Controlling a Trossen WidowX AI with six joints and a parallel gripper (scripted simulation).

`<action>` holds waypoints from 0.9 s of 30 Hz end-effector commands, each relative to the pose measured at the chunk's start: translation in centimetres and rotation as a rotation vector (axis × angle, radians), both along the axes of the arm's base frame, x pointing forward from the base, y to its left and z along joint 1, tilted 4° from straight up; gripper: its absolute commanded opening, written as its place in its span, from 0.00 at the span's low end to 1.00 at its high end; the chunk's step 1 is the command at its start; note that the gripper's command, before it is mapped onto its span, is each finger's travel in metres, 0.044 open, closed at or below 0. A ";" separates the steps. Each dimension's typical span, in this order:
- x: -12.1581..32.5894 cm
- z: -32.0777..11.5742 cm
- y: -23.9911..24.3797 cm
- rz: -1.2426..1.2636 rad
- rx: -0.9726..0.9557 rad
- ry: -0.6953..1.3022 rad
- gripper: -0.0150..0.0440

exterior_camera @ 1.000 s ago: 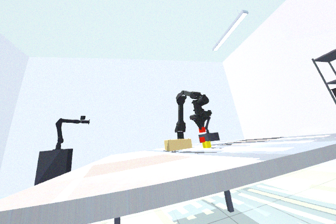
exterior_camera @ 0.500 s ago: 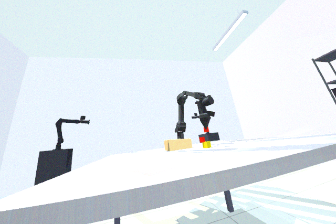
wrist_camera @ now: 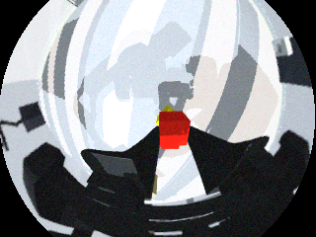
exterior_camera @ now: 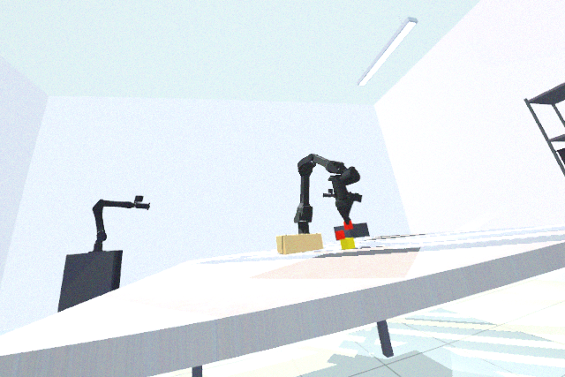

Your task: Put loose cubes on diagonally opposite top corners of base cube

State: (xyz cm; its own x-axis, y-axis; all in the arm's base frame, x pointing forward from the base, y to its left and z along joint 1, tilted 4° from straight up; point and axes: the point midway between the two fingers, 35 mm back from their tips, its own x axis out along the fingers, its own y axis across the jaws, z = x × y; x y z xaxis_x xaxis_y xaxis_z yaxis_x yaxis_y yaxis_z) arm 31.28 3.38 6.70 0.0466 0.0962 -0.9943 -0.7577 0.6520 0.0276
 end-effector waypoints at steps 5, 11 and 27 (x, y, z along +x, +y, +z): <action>0.0 -0.3 0.0 -0.009 0.008 -0.001 0.43; 0.0 -0.4 0.0 -0.008 0.007 -0.001 0.43; 0.3 -3.1 0.4 0.045 -0.031 -0.002 0.43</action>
